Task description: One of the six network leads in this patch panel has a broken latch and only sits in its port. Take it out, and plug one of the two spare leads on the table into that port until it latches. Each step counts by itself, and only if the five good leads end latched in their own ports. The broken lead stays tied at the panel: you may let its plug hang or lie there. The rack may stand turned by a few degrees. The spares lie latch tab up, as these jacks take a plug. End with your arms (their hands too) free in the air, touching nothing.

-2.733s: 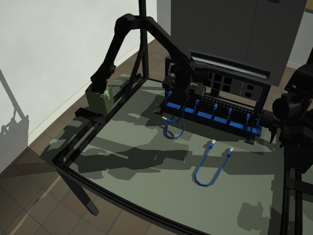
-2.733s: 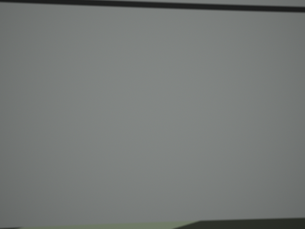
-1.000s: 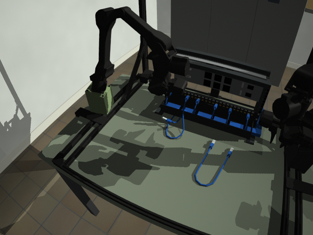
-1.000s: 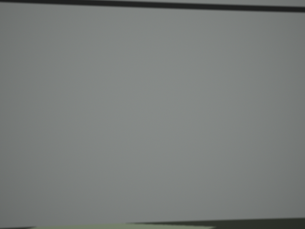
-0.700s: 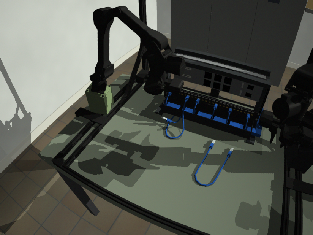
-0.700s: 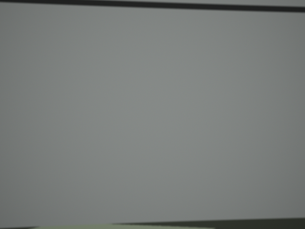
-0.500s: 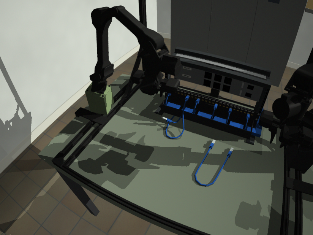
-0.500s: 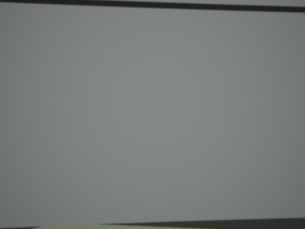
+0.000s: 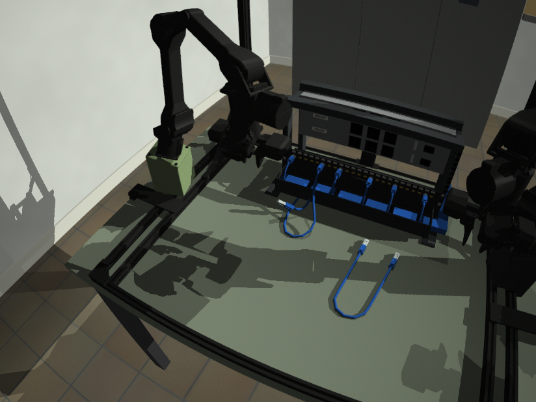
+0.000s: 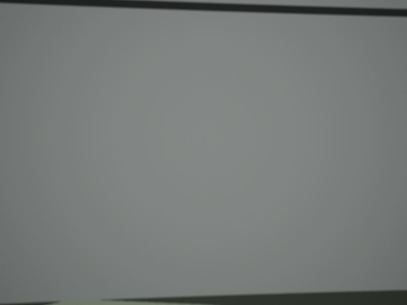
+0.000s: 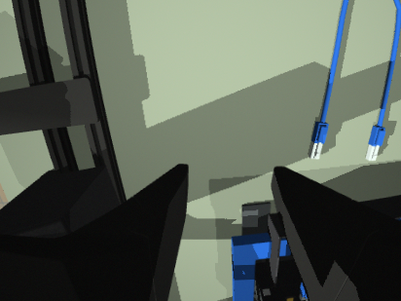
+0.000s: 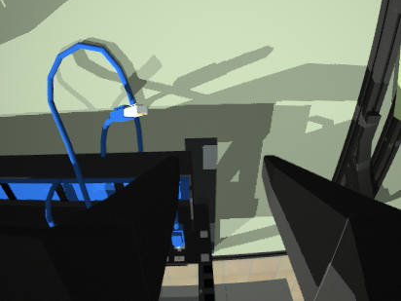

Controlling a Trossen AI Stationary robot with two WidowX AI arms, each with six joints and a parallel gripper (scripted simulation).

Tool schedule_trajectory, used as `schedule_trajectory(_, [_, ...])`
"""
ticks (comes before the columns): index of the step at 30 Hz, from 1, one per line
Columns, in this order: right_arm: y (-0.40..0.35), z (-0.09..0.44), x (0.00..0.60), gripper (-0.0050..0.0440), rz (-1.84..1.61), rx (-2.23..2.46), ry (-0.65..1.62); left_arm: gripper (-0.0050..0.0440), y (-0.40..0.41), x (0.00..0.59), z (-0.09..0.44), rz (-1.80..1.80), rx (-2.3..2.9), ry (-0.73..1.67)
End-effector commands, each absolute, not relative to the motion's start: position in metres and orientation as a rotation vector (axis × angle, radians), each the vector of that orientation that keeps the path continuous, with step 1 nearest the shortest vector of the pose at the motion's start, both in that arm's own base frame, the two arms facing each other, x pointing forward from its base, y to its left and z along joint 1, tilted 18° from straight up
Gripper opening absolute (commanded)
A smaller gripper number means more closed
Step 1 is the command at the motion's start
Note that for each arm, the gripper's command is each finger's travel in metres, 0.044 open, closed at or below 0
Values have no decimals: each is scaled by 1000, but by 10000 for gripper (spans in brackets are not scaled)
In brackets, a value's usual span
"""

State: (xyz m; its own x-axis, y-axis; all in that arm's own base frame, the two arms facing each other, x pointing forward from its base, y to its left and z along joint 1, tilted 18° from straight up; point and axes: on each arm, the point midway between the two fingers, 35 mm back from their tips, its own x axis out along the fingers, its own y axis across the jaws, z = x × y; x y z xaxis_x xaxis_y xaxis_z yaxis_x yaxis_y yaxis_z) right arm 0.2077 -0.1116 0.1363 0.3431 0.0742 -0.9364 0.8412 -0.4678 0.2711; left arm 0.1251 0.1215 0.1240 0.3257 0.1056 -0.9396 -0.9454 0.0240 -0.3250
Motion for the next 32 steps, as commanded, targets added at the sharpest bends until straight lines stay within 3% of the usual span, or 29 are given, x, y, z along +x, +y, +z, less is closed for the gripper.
schedule_trajectory(1, [-129,133,150,176,-1264,1724,747,176,121,125,124,1008,-1265,889])
schedule_trajectory(32, [-137,131,123,176,-1294,1686,717,176,121,125,124,1008,-1265,889])
